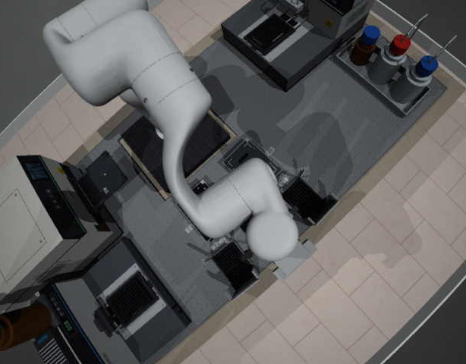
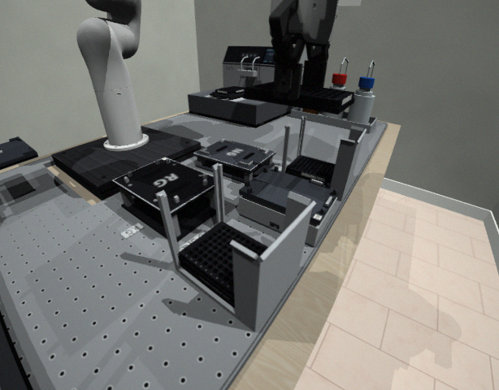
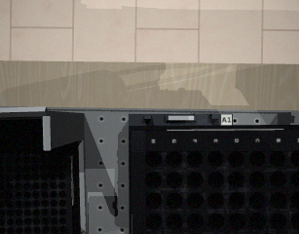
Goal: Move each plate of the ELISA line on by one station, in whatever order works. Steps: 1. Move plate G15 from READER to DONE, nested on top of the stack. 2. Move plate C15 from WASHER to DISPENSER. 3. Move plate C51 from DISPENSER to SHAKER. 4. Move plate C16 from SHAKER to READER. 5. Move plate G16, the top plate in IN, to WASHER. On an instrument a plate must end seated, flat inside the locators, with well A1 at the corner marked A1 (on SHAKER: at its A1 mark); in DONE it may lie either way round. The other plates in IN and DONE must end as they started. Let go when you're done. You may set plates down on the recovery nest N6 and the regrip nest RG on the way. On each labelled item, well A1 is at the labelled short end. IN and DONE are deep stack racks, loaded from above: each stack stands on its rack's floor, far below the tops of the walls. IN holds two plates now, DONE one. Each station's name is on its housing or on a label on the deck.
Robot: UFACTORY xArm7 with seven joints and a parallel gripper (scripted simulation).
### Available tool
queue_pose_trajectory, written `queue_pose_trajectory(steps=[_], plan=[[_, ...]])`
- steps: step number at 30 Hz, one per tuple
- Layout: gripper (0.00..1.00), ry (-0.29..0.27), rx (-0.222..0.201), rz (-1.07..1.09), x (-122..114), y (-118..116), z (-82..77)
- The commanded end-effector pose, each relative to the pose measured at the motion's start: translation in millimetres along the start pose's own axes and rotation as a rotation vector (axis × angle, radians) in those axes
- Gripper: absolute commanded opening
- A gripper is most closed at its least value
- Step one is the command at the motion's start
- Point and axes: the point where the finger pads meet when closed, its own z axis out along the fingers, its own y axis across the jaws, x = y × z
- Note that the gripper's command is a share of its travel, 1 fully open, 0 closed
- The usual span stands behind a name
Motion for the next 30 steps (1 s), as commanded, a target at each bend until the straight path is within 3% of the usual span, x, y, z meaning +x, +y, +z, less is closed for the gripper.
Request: queue_pose_trajectory(steps=[1, 30], plan=[[0.00, 0.006, 0.001, 0.003, -6, 5, -2.5], [0.00, 0.005, 0.000, 0.005, -82, 55, -2.0]])
